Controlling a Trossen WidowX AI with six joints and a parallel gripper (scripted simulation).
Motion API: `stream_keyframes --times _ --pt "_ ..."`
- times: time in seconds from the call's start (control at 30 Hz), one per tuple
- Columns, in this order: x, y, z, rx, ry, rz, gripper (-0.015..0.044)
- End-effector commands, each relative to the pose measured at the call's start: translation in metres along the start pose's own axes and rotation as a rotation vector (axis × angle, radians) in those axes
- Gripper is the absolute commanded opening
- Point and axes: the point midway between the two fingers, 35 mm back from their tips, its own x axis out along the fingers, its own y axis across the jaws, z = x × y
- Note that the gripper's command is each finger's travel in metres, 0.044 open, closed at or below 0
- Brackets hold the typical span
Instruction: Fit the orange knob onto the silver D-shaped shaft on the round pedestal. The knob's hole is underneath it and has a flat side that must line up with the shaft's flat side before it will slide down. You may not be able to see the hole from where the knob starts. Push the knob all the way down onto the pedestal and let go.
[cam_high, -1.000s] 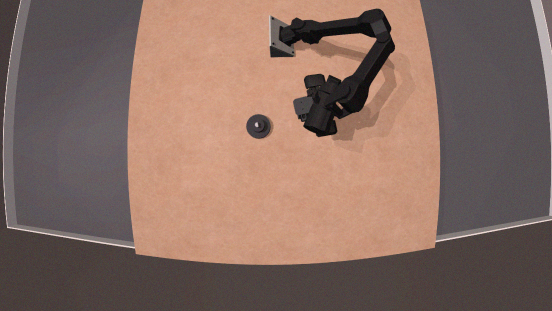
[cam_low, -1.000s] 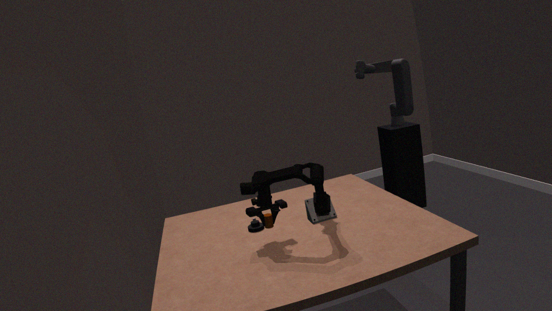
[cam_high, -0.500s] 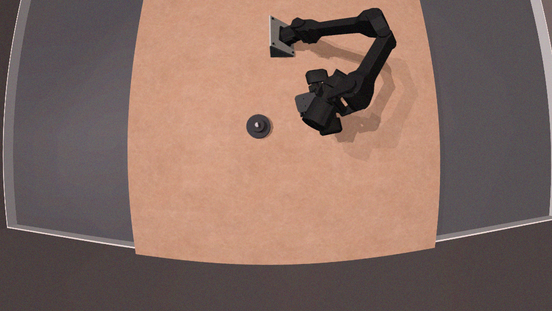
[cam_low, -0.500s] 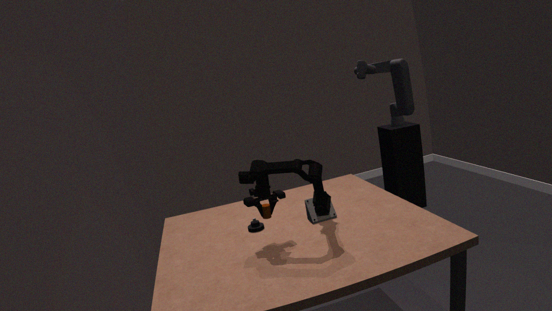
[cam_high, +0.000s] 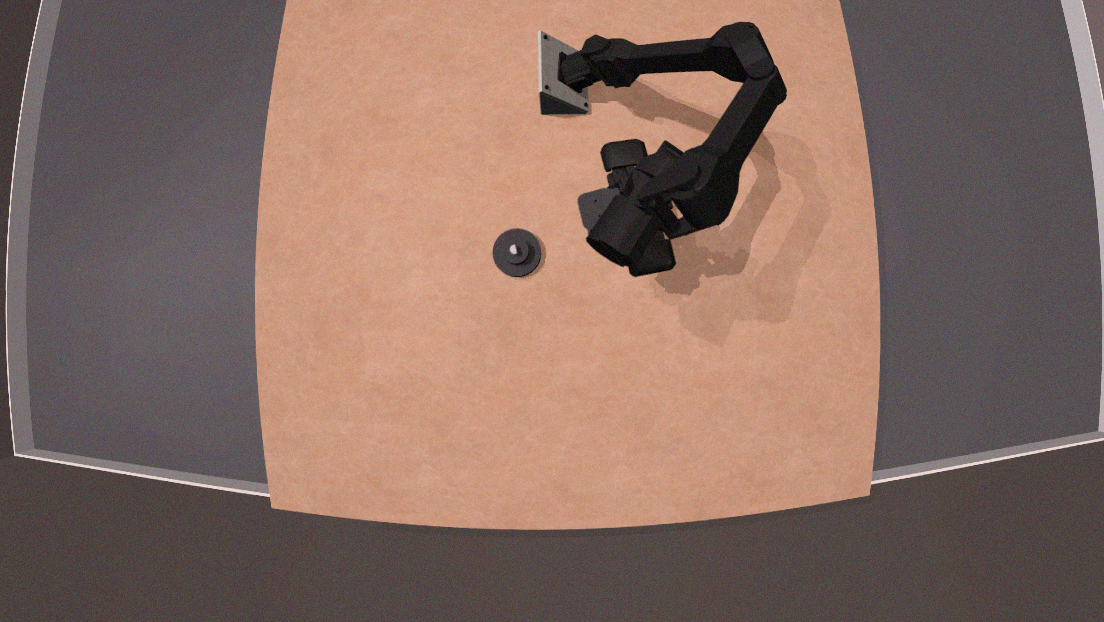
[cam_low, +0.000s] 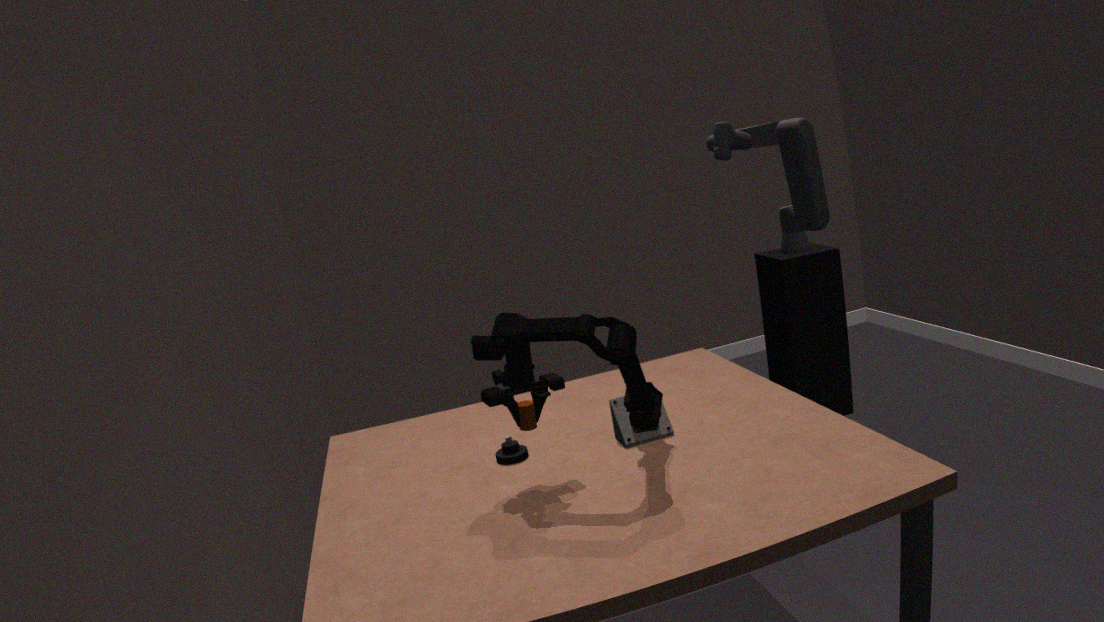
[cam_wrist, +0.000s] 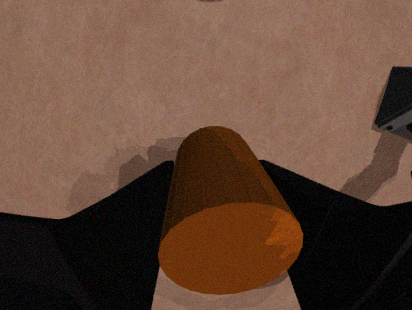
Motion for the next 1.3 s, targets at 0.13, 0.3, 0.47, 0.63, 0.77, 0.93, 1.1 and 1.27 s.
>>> stream_keyframes --times 0.13,0.3,0.47,0.63,0.77,0.93,1.1,1.27 --pt "0.002 0.005 0.025 0.001 -0.005 -0.002 0.0000" --pt "0.005 0.008 0.039 0.006 -0.002 -0.006 0.0000" --pt "0.009 0.009 0.054 0.010 0.001 -0.011 0.0000" --pt "0.014 0.010 0.069 0.014 0.005 -0.015 0.0000" --pt "0.017 0.011 0.081 0.018 0.007 -0.019 0.0000" --pt "0.022 0.011 0.096 0.023 0.010 -0.023 0.0000" --pt "0.027 0.010 0.111 0.027 0.014 -0.027 0.0000" --pt "0.033 0.008 0.126 0.031 0.018 -0.032 0.0000"
